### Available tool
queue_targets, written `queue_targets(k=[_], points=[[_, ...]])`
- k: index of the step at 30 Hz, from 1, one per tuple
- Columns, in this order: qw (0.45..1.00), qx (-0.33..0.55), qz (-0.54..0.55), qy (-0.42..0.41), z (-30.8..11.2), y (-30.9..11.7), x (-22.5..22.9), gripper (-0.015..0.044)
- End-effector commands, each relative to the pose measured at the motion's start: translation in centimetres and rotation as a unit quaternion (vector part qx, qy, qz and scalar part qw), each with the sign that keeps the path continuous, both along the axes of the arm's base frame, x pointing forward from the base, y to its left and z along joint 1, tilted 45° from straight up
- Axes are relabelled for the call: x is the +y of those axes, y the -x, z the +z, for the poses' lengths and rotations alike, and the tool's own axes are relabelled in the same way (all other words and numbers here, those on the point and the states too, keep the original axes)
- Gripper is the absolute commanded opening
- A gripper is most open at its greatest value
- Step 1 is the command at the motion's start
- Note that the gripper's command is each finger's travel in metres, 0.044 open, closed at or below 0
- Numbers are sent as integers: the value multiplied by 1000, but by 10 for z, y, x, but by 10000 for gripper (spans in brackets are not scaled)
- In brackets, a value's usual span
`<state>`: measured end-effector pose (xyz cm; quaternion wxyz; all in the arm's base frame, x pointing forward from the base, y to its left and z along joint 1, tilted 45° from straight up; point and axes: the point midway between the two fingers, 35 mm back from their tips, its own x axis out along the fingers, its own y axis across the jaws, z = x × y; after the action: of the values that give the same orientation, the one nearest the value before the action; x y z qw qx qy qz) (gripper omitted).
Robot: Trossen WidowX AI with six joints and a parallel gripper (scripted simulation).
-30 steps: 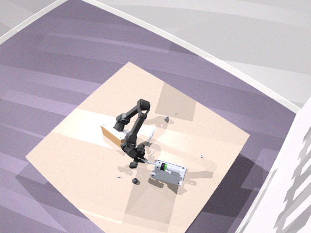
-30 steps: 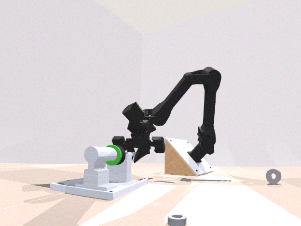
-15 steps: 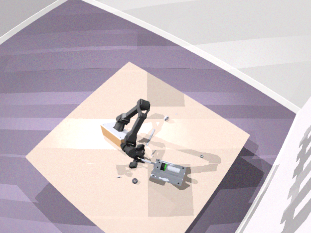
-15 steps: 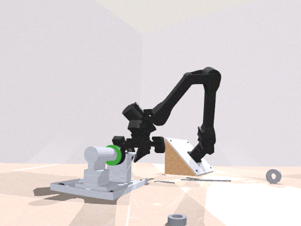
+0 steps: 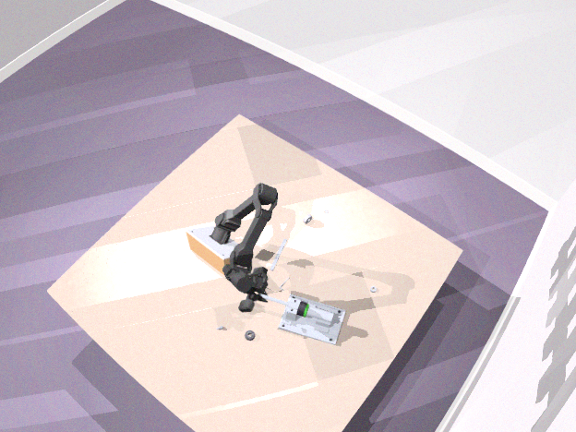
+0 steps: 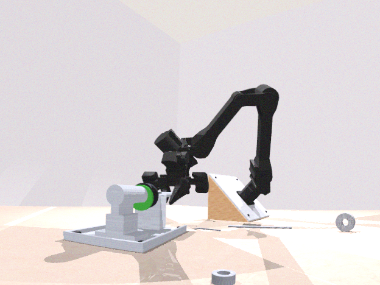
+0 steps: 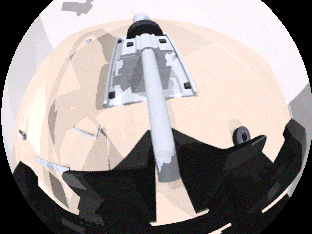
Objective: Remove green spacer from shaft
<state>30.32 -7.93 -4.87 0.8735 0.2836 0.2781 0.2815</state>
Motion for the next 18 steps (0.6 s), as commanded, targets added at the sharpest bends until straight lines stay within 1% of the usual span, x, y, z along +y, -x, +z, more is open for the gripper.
queue_targets(k=[1,18], points=[[1000,1,0,-1,-1,2,0,0],[1000,0,0,0,0,1,0,0]])
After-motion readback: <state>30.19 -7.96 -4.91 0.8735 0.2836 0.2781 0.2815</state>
